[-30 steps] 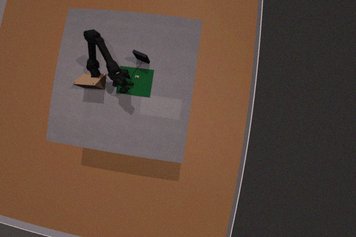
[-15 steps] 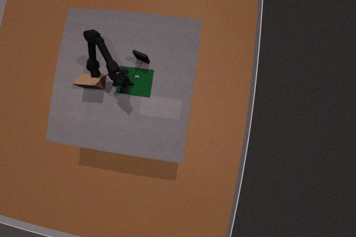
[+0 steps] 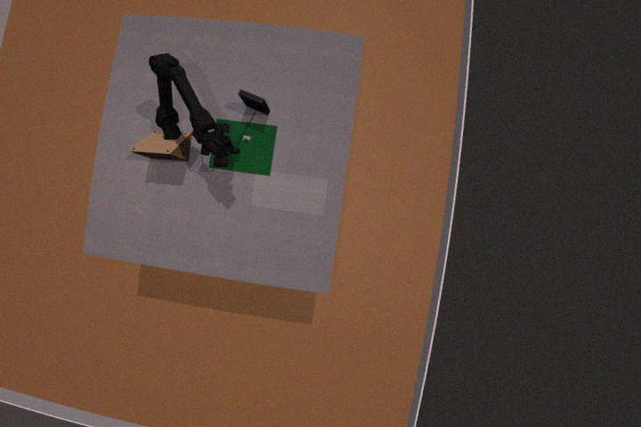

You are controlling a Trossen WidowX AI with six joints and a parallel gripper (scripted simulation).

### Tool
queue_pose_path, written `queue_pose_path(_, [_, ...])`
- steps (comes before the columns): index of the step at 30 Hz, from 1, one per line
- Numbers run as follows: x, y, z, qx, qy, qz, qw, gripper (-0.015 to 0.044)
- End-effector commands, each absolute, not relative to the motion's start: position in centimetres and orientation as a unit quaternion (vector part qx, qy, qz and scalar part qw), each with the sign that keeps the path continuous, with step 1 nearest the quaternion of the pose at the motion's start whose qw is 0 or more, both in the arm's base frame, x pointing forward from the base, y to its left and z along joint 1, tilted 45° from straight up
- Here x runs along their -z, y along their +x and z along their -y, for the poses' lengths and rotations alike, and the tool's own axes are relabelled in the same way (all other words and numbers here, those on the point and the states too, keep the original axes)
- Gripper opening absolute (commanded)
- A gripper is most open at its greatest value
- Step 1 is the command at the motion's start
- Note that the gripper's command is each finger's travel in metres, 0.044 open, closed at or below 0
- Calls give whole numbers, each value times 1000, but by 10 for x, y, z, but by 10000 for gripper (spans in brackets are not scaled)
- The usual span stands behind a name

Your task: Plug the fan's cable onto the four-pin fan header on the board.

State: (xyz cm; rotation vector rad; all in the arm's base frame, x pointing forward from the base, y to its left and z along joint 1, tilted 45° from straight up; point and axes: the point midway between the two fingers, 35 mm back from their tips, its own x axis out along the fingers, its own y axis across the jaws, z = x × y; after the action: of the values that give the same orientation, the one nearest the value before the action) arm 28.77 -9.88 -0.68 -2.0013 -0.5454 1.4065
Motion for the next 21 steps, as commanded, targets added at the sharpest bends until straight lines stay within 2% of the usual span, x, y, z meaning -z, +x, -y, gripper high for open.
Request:
queue_pose_path(1, [-2,288,109,-532,-761,205,308,0])
queue_pose_path(21, [-39,279,142,-531,-762,212,303,0])
